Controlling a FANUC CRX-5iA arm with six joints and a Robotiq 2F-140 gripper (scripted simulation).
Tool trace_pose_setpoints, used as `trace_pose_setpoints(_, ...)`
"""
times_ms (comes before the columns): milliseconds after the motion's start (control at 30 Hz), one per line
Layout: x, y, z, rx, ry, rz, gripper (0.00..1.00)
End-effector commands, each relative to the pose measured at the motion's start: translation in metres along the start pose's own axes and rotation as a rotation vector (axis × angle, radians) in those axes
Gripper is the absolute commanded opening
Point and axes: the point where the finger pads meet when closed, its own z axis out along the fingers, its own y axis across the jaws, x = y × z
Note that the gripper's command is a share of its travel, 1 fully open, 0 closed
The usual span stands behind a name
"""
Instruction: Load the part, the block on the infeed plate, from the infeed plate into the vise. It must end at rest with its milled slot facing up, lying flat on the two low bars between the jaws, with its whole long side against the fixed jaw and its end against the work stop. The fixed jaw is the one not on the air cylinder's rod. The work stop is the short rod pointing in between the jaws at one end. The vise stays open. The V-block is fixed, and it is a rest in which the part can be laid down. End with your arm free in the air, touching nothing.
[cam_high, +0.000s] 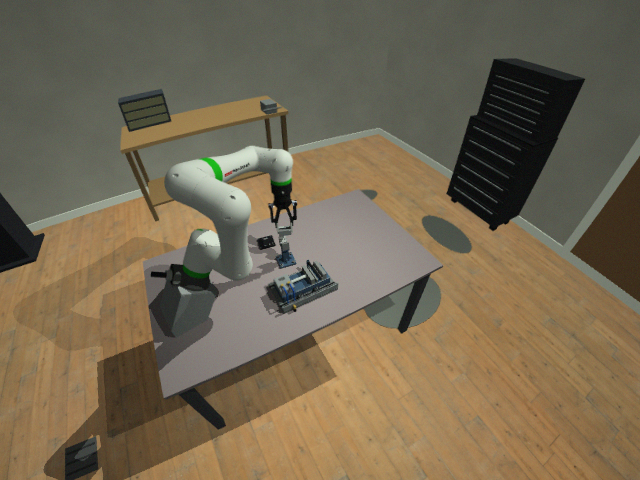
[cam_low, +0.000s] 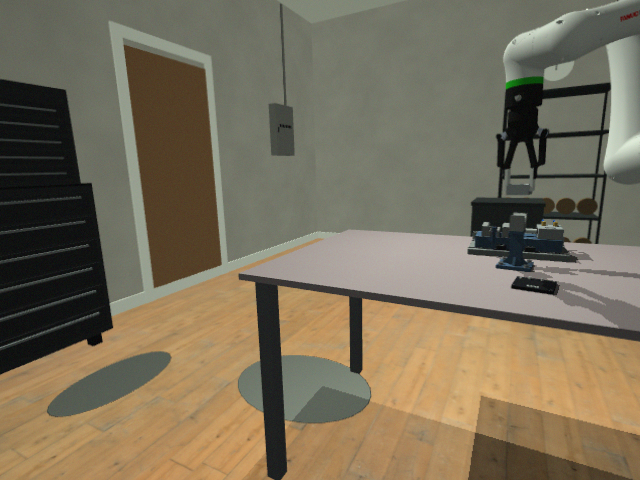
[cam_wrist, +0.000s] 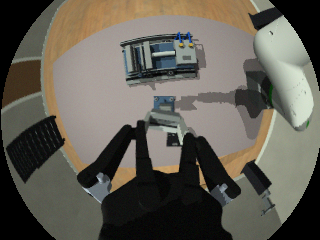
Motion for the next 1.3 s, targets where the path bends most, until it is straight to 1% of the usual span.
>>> trace_pose_setpoints(0,0.005,-0.003,0.001,-0.008,0.004,0.047,0.00)
trace_pose_setpoints(367,0.030,-0.019,0.004,-0.033,0.022,0.260,0.00)
trace_pose_setpoints(433,0.030,-0.019,0.004,-0.033,0.022,0.260,0.00)
trace_pose_setpoints(733,0.056,-0.036,0.006,-0.046,0.029,0.472,0.00)
trace_pose_setpoints(933,0.075,-0.050,0.006,-0.049,0.029,0.622,0.00)
trace_pose_setpoints(1000,0.075,-0.050,0.006,-0.049,0.029,0.622,0.00)
trace_pose_setpoints(1267,0.101,-0.069,0.006,-0.045,0.020,0.815,0.00)
